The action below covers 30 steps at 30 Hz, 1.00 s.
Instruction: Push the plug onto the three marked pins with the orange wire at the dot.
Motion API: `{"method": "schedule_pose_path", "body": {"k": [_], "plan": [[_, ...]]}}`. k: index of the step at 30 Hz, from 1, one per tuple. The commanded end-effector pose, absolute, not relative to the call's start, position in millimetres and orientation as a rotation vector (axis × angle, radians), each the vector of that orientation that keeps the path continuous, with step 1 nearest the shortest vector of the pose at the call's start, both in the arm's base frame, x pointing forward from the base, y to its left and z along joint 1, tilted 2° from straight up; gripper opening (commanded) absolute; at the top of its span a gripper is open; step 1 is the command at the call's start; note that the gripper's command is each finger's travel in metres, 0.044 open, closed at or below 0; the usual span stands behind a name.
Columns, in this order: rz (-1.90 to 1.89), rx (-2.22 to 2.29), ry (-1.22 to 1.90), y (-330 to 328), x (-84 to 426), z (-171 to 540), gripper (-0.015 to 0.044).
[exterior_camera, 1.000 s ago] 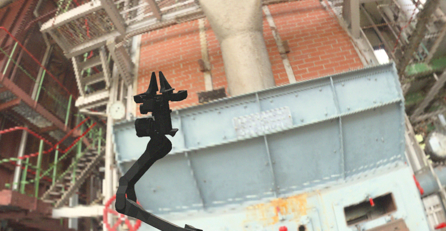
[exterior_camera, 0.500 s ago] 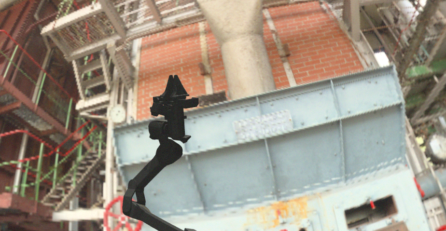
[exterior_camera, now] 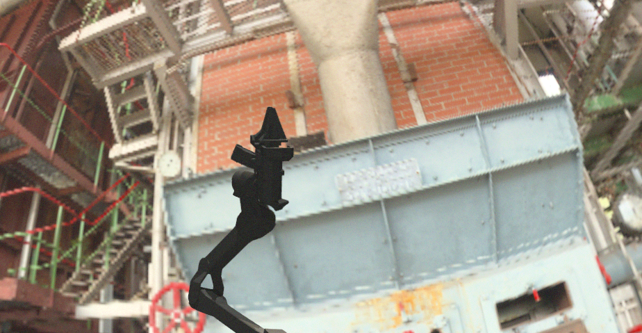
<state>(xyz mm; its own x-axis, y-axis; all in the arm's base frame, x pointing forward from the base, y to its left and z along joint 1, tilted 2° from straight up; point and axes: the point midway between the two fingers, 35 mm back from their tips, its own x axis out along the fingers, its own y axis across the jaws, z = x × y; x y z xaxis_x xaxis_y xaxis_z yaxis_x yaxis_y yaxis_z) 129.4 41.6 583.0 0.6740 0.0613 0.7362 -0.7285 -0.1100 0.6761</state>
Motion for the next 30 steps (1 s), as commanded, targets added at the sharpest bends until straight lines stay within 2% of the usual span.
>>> {"method": "schedule_pose_path", "body": {"k": [1,30], "plan": [[0.681,1.425,-0.568,52,142,573,0.0115],[0.280,0.636,-0.437,66,242,474,0.0115]]}}
